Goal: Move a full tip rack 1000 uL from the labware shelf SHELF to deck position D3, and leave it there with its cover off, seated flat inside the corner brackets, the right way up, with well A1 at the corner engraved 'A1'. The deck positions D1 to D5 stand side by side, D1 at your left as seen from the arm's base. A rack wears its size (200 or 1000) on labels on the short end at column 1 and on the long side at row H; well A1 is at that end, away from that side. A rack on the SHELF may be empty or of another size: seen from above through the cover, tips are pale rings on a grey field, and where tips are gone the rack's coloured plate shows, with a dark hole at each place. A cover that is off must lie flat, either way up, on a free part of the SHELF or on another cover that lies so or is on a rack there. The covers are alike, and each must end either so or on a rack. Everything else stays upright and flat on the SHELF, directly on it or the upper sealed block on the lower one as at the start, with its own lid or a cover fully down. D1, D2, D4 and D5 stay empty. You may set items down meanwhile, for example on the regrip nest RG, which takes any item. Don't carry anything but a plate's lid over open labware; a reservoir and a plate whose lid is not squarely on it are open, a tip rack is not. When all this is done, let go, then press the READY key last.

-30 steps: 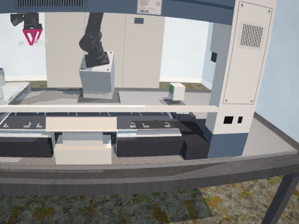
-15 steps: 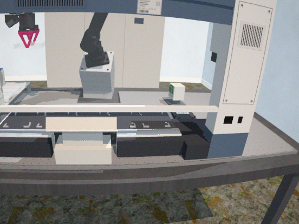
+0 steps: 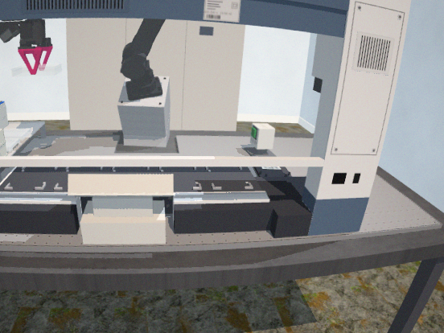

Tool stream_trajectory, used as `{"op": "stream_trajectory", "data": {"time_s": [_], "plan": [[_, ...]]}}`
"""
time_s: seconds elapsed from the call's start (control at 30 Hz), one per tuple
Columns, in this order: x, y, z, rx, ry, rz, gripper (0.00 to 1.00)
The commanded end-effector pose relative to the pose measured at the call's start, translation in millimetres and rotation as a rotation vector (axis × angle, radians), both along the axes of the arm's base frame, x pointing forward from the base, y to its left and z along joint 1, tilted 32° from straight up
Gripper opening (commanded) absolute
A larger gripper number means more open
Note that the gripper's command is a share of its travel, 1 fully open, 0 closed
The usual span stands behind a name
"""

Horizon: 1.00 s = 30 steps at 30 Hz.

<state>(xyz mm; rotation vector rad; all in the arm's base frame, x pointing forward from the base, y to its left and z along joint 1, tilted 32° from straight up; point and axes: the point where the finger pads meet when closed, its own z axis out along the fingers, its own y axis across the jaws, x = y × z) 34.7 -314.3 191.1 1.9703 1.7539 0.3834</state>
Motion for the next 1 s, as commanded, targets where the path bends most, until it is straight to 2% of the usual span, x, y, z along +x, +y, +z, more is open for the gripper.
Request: {"op": "stream_trajectory", "data": {"time_s": [0.0, 0.07, 0.13, 0.47, 0.6, 0.63, 0.97], "plan": [[7, -20, 35.7, -0.067, 0.004, -0.038, 0.0], [12, -19, 35.0, -0.049, 0.001, -0.039, 0.0], [20, -21, 44.2, -0.067, 0.0, -0.039, 0.0], [63, -24, 71.7, -0.069, -0.012, -0.039, 0.0], [63, -25, 68.3, -0.054, -0.013, -0.038, 0.0], [59, -19, 55.0, -0.023, -0.01, -0.043, 0.0], [59, -19, 55.0, -0.023, -0.01, -0.043, 0.0]]}}
